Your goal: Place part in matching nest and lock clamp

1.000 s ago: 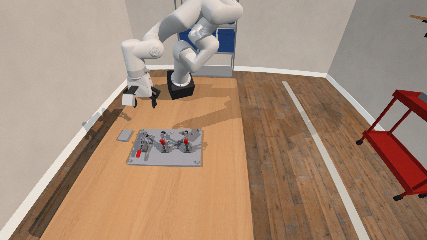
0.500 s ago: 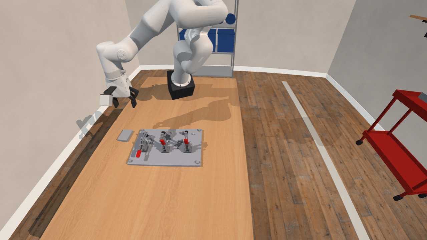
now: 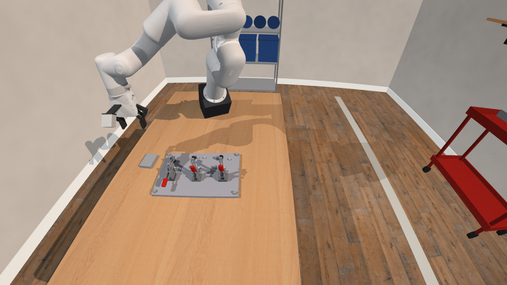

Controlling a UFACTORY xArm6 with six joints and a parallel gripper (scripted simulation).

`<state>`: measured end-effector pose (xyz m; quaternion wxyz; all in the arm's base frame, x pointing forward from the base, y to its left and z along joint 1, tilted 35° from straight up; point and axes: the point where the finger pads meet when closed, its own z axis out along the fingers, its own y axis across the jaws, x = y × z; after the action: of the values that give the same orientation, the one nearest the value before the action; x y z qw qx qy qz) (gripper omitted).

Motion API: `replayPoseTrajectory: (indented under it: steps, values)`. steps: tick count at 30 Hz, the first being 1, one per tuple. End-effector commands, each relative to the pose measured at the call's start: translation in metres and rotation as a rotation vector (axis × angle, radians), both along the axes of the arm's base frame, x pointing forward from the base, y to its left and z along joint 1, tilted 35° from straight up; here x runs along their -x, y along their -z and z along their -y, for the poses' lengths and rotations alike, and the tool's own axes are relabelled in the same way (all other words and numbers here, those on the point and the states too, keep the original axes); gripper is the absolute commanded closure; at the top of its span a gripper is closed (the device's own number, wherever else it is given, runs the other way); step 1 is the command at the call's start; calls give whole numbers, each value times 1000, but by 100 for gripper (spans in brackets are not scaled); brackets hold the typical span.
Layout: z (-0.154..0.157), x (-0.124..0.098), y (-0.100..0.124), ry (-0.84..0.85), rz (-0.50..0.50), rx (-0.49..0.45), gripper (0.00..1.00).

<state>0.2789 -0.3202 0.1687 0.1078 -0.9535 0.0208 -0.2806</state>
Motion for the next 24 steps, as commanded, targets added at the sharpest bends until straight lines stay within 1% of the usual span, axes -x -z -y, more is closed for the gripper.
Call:
replayPoseTrajectory:
  steps: [1, 19, 24]
  values:
    - [8, -1, 1, -1, 1, 0, 0]
    - [8, -1, 1, 0, 1, -1, 0]
    - [8, -1, 1, 67, -15, -45, 0]
